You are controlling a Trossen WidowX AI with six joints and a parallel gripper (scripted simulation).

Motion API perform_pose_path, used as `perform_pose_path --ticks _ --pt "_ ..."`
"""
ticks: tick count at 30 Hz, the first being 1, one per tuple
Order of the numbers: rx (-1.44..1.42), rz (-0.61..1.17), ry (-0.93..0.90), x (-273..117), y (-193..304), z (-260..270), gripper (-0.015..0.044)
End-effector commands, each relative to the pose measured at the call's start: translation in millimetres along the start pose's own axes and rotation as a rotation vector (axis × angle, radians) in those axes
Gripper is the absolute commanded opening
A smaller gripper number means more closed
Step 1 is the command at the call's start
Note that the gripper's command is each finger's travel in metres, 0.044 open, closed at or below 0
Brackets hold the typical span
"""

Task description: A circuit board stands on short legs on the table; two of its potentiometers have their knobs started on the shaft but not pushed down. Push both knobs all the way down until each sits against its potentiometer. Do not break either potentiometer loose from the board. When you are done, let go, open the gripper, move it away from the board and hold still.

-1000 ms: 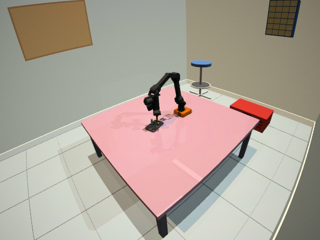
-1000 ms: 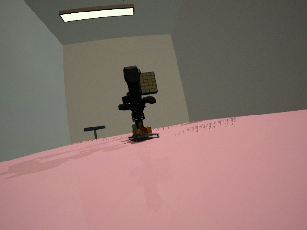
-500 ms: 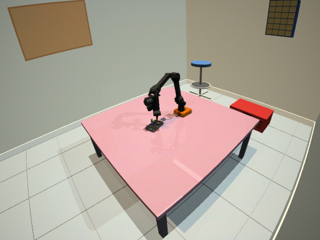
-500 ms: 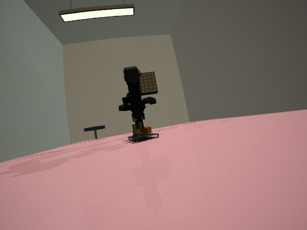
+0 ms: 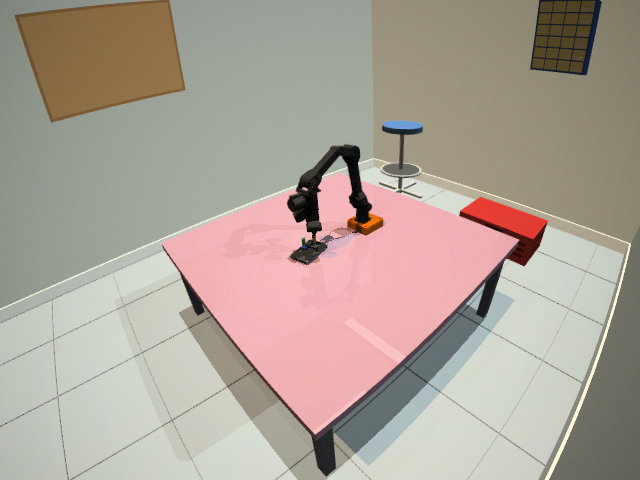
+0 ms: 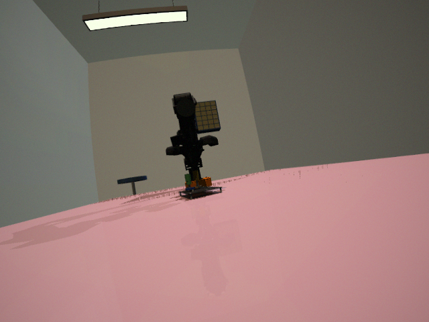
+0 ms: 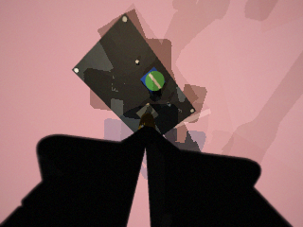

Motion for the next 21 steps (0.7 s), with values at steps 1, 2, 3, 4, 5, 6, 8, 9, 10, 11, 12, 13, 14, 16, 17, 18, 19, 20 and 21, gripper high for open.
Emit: perform_pose_path --ticks 1,2,3,4,5,6,8,9,10,11,12,13,14,16,17,18,19,20,21 --pt "-0.005 0.002 -0.002 1.2 0.1 0.3 0.0" --pt "-0.005 0.002 -0.002 2.1 0.1 0.3 0.0" --pt "-0.005 0.002 -0.002 3.0 0.1 0.3 0.0" --pt "-0.005 0.002 -0.002 3.8 0.2 0.3 0.0" --pt "-0.005 0.002 -0.002 4.3 0.2 0.3 0.0" --pt "-0.005 0.002 -0.002 4.5 0.2 0.3 0.0" --pt "-0.005 0.002 -0.002 4.5 0.2 0.3 0.0" --pt "-0.005 0.002 -0.002 4.5 0.2 0.3 0.0" --pt "-0.005 0.002 -0.002 4.5 0.2 0.3 0.0" --pt "-0.005 0.002 -0.002 4.5 0.2 0.3 0.0" --pt "-0.005 0.002 -0.002 4.5 0.2 0.3 0.0" --pt "-0.005 0.002 -0.002 4.5 0.2 0.3 0.0" --pt "-0.005 0.002 -0.002 4.7 0.2 0.3 0.0" --pt "-0.005 0.002 -0.002 5.8 0.2 0.3 0.0" --pt "-0.005 0.002 -0.002 6.8 0.2 0.3 0.0" --pt "-0.005 0.002 -0.002 7.6 0.2 0.3 0.0" --pt "-0.005 0.002 -0.002 8.4 0.2 0.3 0.0" --pt "-0.005 0.002 -0.002 9.0 0.2 0.3 0.0" --pt "-0.005 0.002 -0.002 9.2 0.2 0.3 0.0"
Point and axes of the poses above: the point midway between the two fingers, 35 mm back from their tips, its own x axis out along the fingers, its own z axis across the jaws, y = z × x, the point moved 4 cm from there along -x, back along the fingers, and after that the axes turned 10 degrees about x, right-handed, at the moved point
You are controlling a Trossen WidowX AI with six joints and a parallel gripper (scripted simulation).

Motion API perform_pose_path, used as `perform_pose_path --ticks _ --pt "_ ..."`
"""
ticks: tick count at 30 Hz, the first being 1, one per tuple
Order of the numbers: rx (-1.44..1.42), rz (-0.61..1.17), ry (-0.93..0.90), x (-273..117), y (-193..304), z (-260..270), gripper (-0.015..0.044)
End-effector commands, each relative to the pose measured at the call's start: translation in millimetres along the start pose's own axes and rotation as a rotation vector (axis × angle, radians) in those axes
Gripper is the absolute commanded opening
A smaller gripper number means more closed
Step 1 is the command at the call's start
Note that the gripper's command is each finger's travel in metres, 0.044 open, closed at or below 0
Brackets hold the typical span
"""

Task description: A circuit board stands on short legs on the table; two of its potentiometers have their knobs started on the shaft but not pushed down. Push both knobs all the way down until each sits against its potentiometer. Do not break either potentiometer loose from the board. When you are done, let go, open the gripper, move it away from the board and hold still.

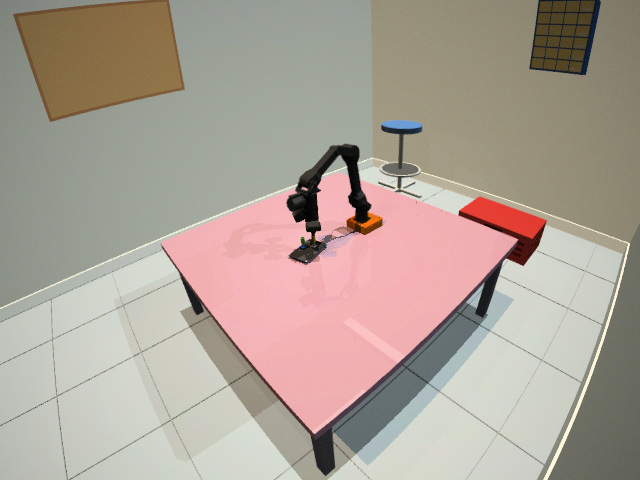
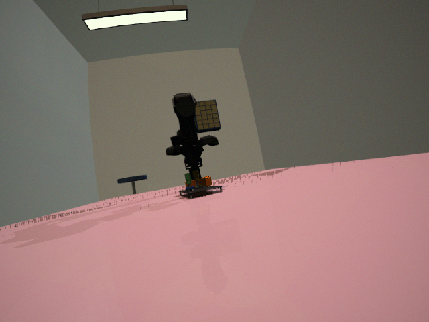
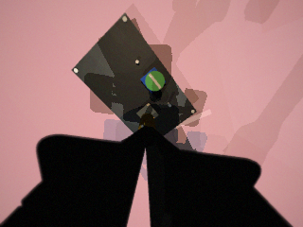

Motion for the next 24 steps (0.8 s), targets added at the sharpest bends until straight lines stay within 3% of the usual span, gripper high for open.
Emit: perform_pose_path --ticks 1,24 --pt "-0.005 0.003 -0.001 5.6 -0.3 0.7 0.0" --pt "-0.005 0.003 -0.001 11.0 -0.3 0.7 0.0"
Point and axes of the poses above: the point midway between the two fingers, 35 mm back from their tips, its own x axis out along the fingers, its own z axis across the jaws, y = z × x, the point moved 4 cm from there along -x, back along the fingers, and after that the axes turned 10 degrees about x, right-handed, at the moved point
